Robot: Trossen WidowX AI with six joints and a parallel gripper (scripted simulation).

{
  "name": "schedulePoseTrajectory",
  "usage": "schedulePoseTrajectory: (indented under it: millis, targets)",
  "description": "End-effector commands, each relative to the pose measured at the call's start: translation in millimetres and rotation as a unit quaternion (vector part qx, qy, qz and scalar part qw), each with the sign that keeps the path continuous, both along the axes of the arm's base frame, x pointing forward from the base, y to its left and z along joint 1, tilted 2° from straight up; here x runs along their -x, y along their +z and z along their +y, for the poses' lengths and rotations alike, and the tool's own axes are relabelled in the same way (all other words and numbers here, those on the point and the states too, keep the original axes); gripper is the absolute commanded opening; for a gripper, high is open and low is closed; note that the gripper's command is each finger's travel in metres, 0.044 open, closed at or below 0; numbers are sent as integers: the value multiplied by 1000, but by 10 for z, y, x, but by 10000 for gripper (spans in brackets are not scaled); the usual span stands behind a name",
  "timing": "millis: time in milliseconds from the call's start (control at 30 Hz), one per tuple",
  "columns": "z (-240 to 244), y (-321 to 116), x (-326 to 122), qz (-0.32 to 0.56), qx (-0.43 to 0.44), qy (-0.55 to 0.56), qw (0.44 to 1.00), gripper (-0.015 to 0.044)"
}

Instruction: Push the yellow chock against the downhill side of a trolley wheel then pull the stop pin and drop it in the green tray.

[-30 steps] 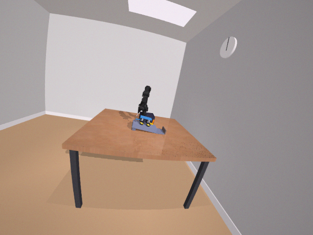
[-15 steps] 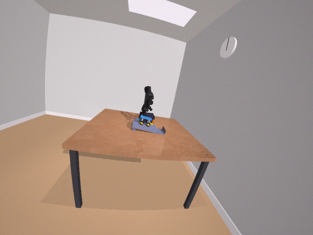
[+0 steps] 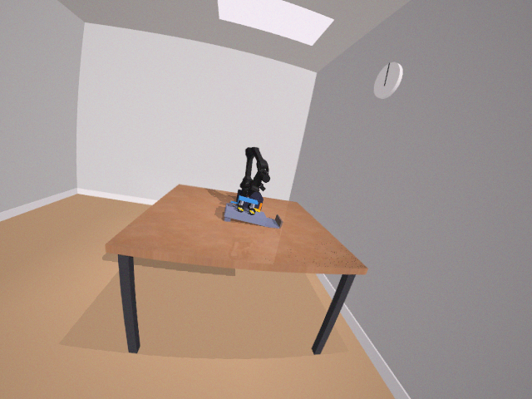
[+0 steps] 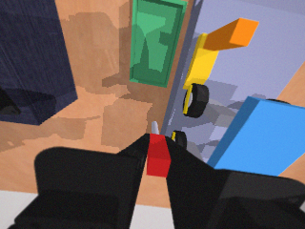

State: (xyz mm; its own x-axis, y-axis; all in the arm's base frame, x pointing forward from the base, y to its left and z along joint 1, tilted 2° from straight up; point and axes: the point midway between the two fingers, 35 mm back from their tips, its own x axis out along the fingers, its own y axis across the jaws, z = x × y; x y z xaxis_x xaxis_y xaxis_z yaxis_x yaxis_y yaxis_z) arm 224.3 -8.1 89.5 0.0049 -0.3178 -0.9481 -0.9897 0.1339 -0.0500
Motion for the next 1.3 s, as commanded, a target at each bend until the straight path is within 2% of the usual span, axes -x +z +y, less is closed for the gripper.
schedulePoseTrajectory:
  millis: [0,467,633,1267]
  targets:
    - [155,-21,-19,-2,-2,-1,1000,0]
    - [678,-118,-67,-2,-4,-1,1000,0]
    - [708,-121,-71,-2,-5,2,1000,0]
    - [669,-118,-54,55,-47,267,961,0]
